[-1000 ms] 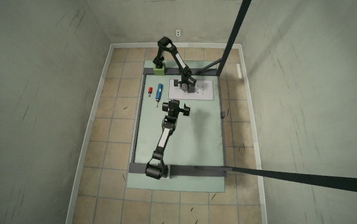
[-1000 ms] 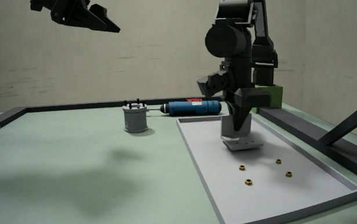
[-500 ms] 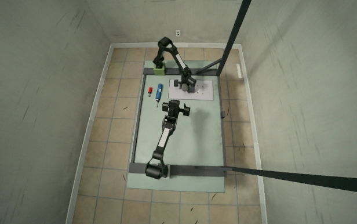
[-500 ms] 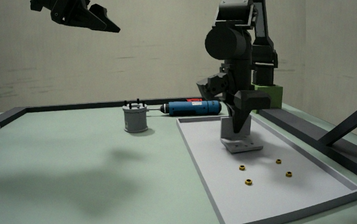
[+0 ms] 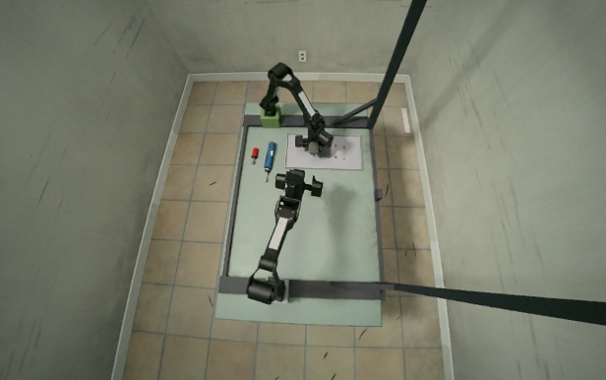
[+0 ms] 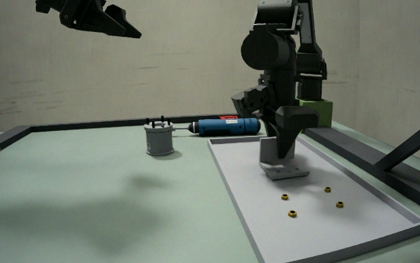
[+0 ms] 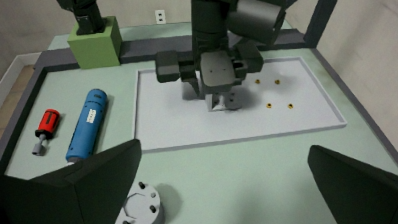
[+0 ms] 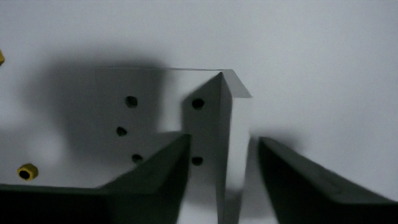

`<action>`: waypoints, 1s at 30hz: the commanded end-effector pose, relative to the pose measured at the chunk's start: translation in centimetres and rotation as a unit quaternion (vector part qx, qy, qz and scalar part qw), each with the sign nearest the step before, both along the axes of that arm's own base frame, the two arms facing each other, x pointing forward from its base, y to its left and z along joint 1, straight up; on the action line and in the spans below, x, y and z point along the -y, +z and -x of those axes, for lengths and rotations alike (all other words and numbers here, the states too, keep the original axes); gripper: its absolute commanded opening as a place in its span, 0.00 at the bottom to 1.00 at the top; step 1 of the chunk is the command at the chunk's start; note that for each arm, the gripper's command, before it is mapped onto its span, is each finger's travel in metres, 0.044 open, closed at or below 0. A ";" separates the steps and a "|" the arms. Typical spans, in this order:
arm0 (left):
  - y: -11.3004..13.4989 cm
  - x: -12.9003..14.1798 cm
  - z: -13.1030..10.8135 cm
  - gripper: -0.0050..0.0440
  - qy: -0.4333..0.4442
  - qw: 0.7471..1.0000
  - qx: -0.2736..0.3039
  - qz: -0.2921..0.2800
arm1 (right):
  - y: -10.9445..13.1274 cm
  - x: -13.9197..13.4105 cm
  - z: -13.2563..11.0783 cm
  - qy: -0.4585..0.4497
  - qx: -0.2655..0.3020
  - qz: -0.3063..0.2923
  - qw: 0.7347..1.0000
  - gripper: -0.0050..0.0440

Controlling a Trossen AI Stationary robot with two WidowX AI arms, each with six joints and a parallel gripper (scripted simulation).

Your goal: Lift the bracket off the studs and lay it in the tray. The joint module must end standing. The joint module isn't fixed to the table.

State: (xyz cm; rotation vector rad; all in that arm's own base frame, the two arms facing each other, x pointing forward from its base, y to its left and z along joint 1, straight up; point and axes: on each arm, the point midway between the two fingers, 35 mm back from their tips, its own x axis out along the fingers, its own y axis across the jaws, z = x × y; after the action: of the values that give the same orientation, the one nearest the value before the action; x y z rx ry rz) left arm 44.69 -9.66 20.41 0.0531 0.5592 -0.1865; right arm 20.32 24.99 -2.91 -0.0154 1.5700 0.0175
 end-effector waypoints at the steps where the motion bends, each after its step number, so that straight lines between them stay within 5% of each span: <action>1: 1.4 0.1 -0.1 1.00 -0.001 1.000 0.016 0.003 | 0.7 -0.5 -0.4 0.000 0.009 -0.011 1.000 0.69; 3: 1.4 0.1 -0.1 1.00 -0.001 1.000 0.016 0.003 | 0.7 -0.5 -0.4 0.000 0.009 -0.011 1.000 0.69; 10: 1.4 0.1 -0.1 1.00 -0.001 1.000 0.016 0.003 | 0.7 -0.5 -0.4 0.000 0.009 -0.011 1.000 1.00; 30: 1.4 0.1 -0.1 1.00 -0.001 1.000 0.016 0.003 | 4.5 -0.7 -0.6 0.000 0.016 -0.019 1.000 1.00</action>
State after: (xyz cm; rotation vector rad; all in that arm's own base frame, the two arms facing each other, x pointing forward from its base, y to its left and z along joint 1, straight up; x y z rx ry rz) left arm 44.69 -9.66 20.41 0.0531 0.5592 -0.1865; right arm 20.26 24.92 -1.37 -0.0180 1.5728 0.0149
